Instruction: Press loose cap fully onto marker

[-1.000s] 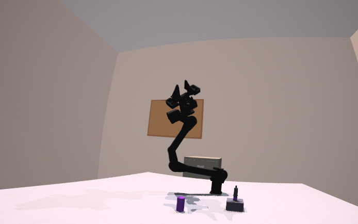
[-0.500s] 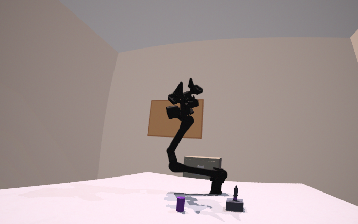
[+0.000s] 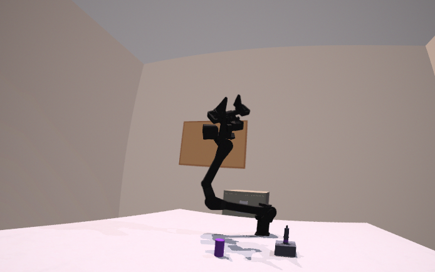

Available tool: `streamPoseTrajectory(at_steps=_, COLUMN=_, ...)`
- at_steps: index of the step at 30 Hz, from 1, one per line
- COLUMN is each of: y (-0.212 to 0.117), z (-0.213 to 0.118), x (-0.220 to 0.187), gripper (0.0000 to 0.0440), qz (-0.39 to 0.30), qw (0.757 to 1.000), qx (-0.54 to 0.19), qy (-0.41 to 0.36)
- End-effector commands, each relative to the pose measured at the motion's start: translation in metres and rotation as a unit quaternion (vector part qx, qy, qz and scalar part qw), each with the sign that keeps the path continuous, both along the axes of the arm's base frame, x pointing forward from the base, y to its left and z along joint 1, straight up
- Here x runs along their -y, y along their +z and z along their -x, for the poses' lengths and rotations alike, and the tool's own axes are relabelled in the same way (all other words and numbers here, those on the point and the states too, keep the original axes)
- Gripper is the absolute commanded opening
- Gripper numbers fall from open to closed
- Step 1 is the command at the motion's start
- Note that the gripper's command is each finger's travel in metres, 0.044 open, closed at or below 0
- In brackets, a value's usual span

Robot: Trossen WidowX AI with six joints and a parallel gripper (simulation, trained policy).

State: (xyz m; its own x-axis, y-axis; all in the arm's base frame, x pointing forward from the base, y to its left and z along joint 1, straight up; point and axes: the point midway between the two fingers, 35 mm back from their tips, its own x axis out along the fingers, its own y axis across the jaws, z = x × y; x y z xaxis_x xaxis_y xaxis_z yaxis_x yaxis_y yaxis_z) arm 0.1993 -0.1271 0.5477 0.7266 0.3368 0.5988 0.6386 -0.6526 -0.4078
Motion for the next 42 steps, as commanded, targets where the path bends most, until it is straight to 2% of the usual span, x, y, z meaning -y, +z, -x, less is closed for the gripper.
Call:
streamPoseTrajectory(at_steps=1, y=0.0, z=0.001, x=-0.004, gripper=0.0305, qz=0.01, qw=1.0, qx=0.003, qy=0.011)
streamPoseTrajectory(at_steps=42, y=-0.01, z=0.04, x=-0.077, gripper=0.0324, qz=0.163, qw=0.979, qx=0.057, qy=0.11)
